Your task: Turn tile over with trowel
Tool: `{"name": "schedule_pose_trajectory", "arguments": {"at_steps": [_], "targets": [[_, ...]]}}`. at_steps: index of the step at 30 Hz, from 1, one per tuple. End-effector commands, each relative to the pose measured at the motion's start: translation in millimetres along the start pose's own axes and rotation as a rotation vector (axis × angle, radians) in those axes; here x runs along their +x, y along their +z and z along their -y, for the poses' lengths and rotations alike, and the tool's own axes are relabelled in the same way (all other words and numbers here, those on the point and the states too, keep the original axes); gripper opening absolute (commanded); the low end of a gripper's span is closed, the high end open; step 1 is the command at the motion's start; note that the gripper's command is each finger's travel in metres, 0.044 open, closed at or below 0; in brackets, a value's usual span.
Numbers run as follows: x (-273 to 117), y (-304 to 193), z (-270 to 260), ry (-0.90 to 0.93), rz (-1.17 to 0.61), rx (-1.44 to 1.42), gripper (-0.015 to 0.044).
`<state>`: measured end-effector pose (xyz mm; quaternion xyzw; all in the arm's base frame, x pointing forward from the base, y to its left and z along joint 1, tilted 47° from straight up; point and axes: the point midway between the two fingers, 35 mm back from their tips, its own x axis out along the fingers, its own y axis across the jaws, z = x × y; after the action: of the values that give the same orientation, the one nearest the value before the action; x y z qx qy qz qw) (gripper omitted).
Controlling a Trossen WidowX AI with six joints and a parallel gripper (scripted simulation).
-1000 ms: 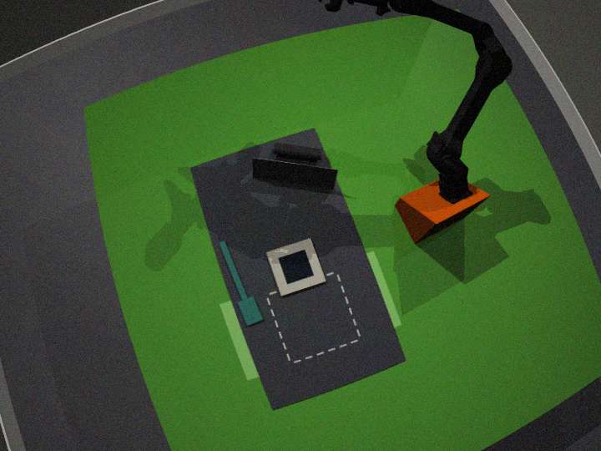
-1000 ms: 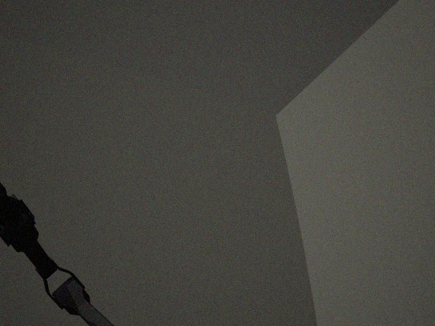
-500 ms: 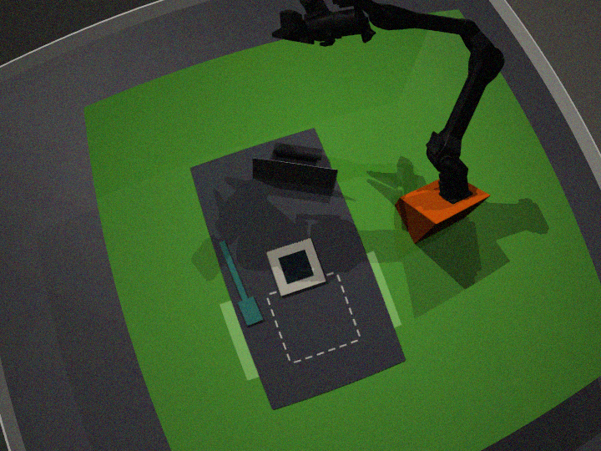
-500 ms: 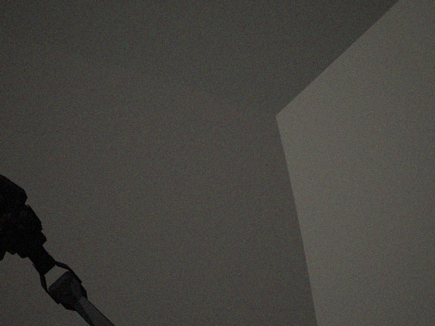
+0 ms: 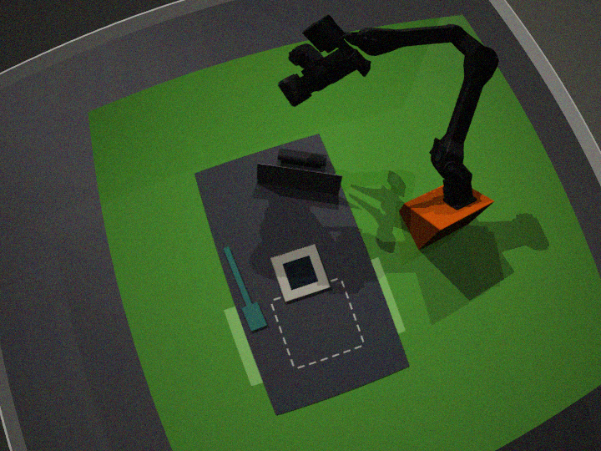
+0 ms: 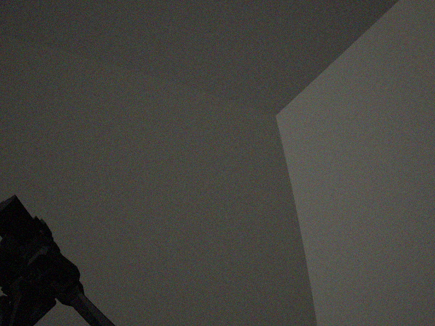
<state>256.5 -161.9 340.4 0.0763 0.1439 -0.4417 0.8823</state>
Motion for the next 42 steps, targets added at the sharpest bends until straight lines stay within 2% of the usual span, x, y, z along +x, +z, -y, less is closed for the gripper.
{"name": "schedule_pose_trajectory", "arguments": {"at_steps": [1, 12, 23, 42], "targets": [[11, -28, 4, -0.052, -0.090, -0.093, 0.0100], [27, -101, 24, -0.175, -0.341, -0.351, 0.0100], [25, -162, 53, -0.275, -0.588, -0.617, 0.0100], [32, -179, 45, -0.279, -0.605, -0.634, 0.0100]]}}
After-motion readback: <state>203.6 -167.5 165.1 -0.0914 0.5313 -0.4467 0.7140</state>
